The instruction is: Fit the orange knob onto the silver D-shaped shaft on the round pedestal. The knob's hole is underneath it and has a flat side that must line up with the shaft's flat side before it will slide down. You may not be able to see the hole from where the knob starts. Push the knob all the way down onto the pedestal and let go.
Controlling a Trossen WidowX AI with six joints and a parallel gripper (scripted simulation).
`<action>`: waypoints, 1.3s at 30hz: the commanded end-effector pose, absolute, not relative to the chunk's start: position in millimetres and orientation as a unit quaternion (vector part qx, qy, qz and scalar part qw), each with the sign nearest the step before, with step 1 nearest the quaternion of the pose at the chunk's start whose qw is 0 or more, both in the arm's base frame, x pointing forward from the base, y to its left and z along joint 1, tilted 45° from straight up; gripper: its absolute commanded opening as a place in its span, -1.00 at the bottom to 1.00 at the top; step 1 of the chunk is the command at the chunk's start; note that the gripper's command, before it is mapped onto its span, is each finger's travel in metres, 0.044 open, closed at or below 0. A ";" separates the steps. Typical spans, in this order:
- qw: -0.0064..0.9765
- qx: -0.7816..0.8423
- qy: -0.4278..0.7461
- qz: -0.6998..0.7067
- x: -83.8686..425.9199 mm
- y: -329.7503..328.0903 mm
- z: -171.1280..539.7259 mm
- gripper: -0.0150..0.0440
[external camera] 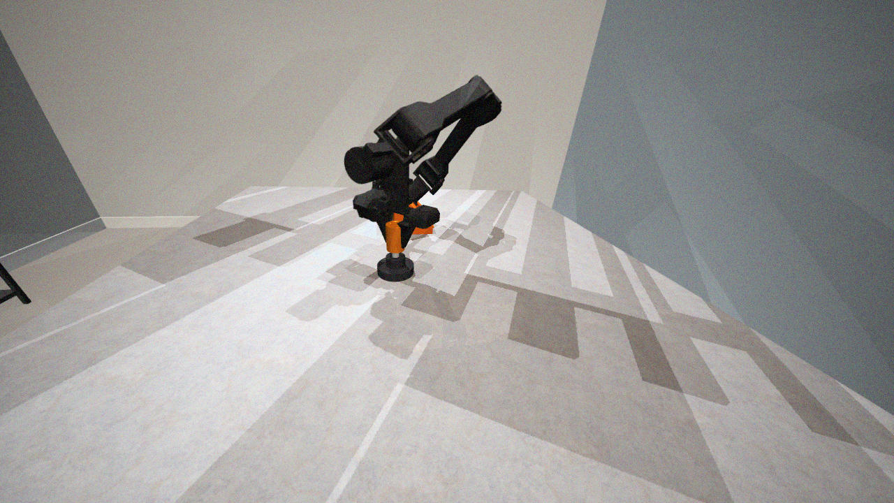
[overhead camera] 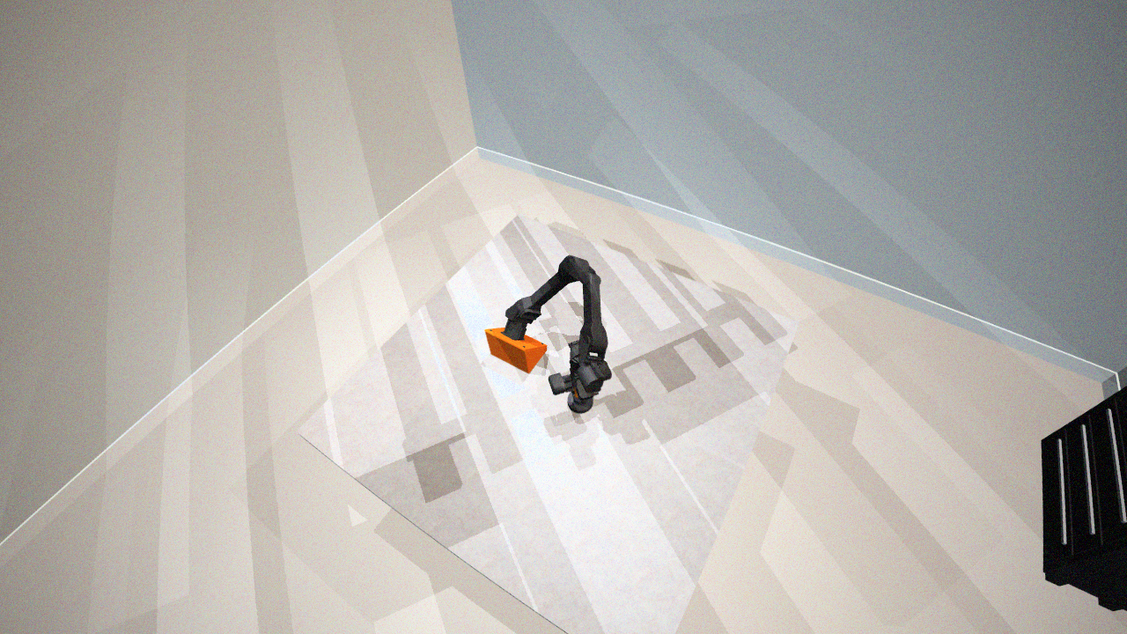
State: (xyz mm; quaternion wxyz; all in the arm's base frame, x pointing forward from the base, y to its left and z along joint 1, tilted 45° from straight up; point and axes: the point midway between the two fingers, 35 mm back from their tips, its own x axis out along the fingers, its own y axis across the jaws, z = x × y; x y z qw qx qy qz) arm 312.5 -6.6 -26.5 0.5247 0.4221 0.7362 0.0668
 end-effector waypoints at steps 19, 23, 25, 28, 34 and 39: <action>0.479 0.475 0.738 -0.011 312.0 -8.2 -26.5 -0.49; 0.479 0.475 0.738 -0.011 312.5 -8.4 -25.4 -0.49; 0.479 0.475 0.738 -0.011 313.2 -8.4 -24.8 -0.49; 0.479 0.475 0.738 -0.011 314.2 -8.1 -24.2 -0.49; 0.479 0.475 0.738 -0.011 314.3 -6.4 -26.3 -0.49; 0.479 0.475 0.738 -0.011 313.3 -6.3 -27.4 -0.49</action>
